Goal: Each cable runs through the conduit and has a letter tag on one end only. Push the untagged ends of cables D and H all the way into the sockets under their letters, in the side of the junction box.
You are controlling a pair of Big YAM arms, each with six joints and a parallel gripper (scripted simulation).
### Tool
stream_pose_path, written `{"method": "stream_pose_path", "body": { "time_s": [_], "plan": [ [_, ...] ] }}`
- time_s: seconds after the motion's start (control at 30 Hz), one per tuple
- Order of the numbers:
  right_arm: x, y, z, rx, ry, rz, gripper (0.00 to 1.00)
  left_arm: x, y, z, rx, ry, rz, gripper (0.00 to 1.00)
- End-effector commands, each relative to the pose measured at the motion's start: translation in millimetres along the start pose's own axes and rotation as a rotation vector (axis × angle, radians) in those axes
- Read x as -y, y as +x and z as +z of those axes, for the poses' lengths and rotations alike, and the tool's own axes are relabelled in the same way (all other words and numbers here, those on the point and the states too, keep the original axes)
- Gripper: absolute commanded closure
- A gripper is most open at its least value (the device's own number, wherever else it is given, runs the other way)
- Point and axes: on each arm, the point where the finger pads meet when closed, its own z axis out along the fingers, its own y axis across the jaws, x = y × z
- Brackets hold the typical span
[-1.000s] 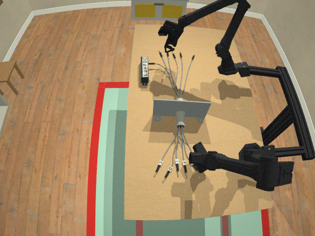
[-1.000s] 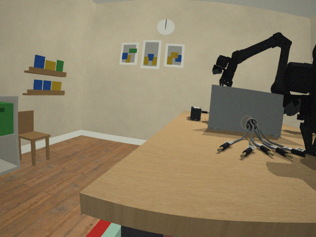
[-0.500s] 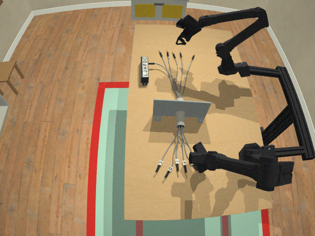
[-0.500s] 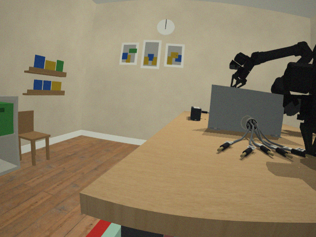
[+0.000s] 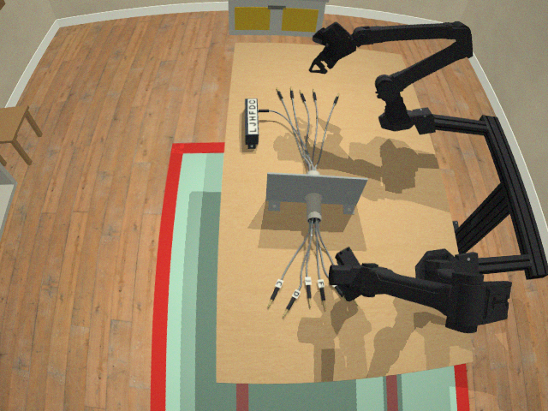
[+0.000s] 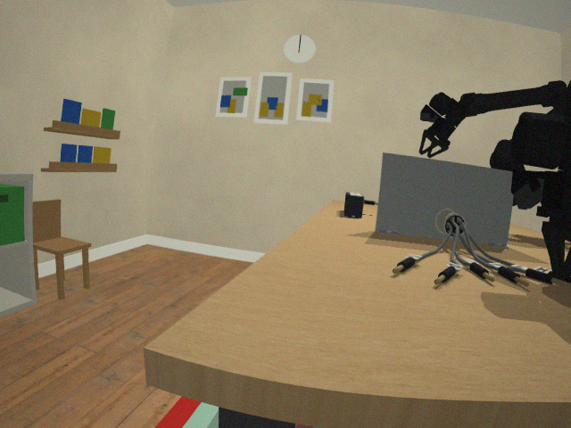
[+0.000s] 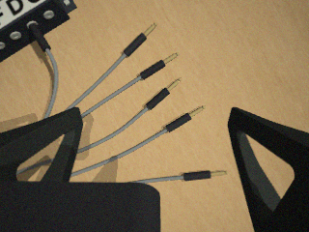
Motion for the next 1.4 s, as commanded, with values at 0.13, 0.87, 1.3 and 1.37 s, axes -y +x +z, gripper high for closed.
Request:
{"method": "stream_pose_path", "body": {
  "time_s": [0.13, 0.87, 1.3, 1.37],
  "plan": [
    [-1, -3, 1, -0.003, -0.001, 0.007, 0.0, -1, -1, 0, 0.003, -0.002, -0.002, 0.95],
    [-1, -3, 1, -0.003, -0.001, 0.006, 0.0, -19, 19, -2, -0.015, -0.027, -0.028, 0.95],
    [-1, -3, 1, -0.003, -0.001, 0.006, 0.0, -38, 44, -4, -0.02, -0.033, -0.032, 0.95],
    [-1, -3, 1, -0.003, -0.001, 0.006, 0.0, -40, 48, -4, -0.019, -0.033, -0.031, 0.95]
  ]
}}
